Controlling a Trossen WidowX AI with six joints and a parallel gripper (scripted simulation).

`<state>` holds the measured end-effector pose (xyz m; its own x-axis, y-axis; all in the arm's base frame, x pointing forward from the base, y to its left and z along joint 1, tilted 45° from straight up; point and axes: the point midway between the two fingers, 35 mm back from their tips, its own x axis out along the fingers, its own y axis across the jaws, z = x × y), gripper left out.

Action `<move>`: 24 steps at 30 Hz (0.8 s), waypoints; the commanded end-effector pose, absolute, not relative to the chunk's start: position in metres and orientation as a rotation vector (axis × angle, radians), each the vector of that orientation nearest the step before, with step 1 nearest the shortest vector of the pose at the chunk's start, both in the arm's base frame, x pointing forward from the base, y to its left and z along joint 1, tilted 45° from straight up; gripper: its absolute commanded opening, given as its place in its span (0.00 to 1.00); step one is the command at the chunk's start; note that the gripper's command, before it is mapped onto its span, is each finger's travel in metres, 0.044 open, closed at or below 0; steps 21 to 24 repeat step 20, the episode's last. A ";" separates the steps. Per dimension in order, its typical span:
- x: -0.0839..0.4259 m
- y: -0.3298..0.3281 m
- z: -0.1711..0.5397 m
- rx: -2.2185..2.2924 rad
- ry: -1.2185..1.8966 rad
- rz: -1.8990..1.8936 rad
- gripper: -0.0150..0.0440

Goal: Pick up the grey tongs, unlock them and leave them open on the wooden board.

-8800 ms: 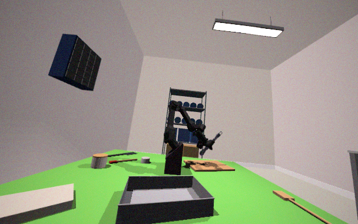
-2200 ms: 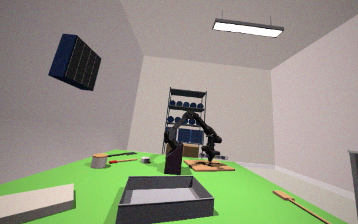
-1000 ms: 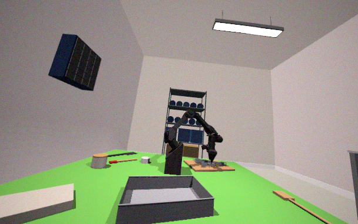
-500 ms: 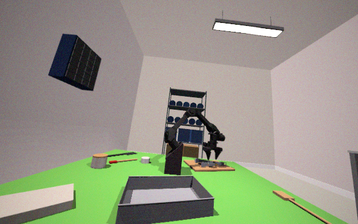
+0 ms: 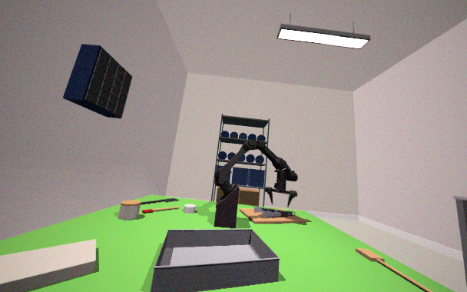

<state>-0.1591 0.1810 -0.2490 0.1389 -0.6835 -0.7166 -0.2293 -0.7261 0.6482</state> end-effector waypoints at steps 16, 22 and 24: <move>-0.112 0.242 -0.226 2.767 -2.965 -0.553 1.00; -0.106 0.246 -0.223 2.714 -3.258 -0.220 1.00; -0.106 0.246 -0.223 2.714 -3.258 -0.220 1.00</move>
